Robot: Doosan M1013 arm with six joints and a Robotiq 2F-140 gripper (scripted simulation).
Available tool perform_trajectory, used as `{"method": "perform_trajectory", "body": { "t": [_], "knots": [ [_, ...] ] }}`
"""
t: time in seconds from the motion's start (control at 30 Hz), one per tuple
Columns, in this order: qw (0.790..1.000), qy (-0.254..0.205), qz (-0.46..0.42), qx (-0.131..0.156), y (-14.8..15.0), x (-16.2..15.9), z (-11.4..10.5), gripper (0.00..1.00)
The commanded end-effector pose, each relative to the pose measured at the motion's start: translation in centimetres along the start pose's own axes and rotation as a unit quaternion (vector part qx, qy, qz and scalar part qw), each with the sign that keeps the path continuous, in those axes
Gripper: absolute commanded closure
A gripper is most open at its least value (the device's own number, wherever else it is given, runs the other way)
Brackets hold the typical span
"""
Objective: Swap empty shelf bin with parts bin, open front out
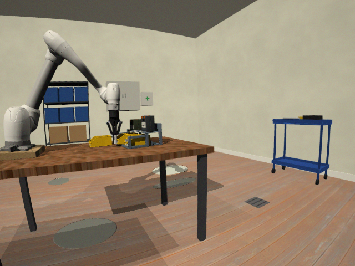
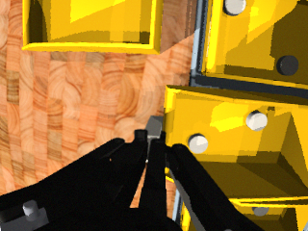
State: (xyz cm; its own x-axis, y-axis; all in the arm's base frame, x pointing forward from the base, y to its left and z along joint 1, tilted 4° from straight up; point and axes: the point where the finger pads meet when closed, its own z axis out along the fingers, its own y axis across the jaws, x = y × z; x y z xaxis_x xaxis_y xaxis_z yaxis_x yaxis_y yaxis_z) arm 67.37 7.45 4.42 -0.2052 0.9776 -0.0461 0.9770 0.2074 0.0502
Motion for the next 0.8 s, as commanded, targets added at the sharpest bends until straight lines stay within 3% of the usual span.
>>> {"method": "perform_trajectory", "body": {
  "t": [0.0,0.77],
  "knots": [
    [1.0,-0.001,-0.001,0.0,0.9,0.1,-0.2,0.9],
    [1.0,-0.001,-0.001,0.0,3.6,0.1,-0.3,0.9]
  ]
}}
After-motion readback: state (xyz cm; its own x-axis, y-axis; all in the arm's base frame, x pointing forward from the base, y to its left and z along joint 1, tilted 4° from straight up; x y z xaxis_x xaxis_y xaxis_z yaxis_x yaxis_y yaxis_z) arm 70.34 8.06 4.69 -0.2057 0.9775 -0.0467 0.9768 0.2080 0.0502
